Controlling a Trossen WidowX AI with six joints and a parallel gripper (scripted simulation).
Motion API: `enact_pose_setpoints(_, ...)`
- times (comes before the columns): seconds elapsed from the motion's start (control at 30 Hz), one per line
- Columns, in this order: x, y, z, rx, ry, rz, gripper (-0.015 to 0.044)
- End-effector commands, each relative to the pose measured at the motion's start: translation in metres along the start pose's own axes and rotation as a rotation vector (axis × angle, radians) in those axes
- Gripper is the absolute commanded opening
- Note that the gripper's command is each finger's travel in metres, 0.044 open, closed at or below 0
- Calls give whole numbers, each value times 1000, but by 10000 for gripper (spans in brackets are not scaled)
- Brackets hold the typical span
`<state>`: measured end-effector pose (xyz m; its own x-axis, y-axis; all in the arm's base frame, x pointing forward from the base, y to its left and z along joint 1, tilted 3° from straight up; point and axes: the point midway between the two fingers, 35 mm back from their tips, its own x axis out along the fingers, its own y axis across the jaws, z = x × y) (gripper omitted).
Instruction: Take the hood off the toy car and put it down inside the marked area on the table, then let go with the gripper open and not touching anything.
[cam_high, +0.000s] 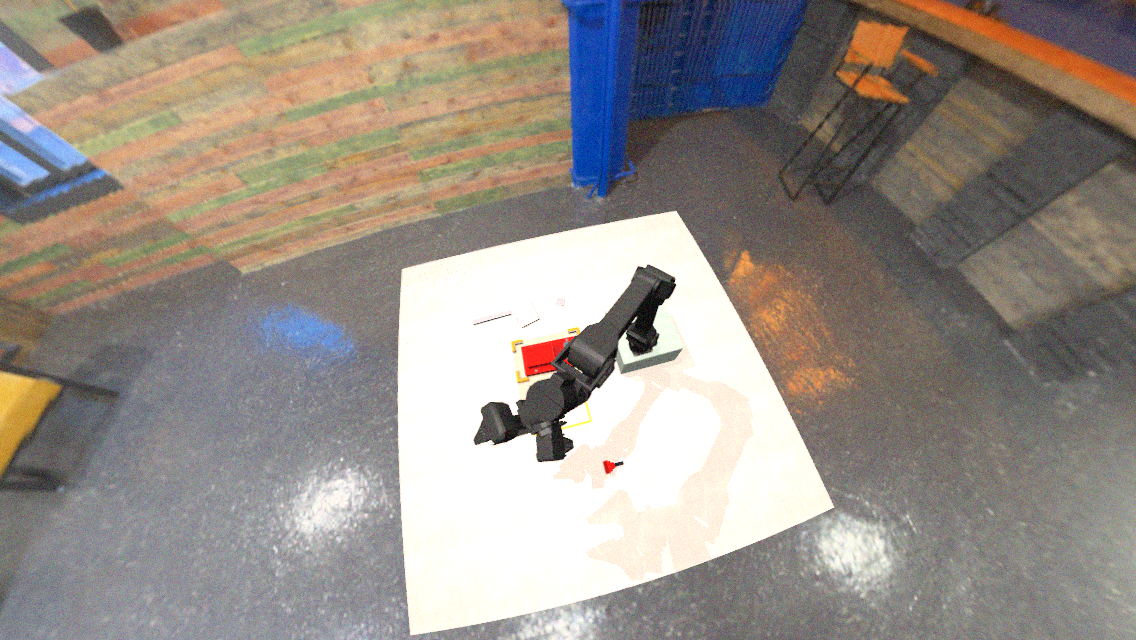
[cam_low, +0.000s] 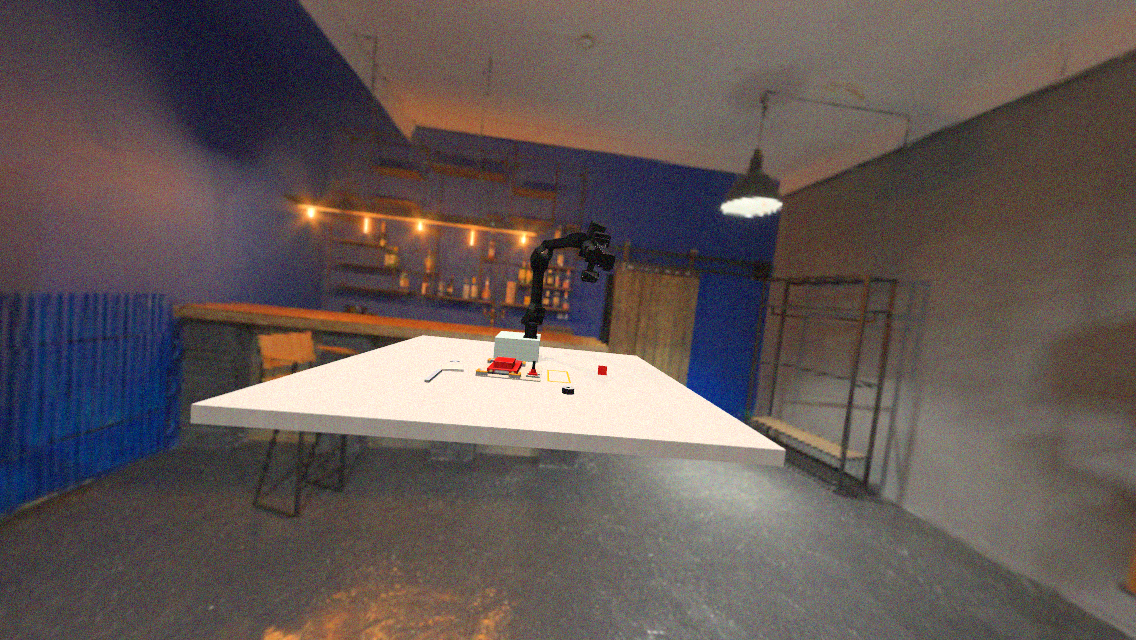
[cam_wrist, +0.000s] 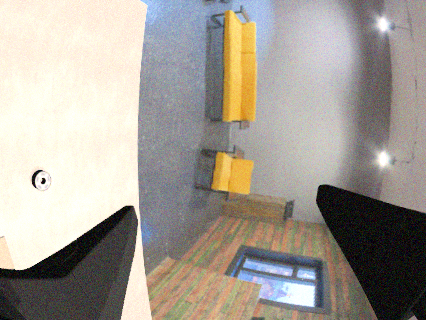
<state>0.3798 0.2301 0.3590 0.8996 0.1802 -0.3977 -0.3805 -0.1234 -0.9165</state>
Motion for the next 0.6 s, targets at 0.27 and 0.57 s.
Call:
enact_pose_setpoints(0.27,68,132,-134,545,301,388,440)
enact_pose_setpoints(0.57,58,240,-225,1063,619,616,440)
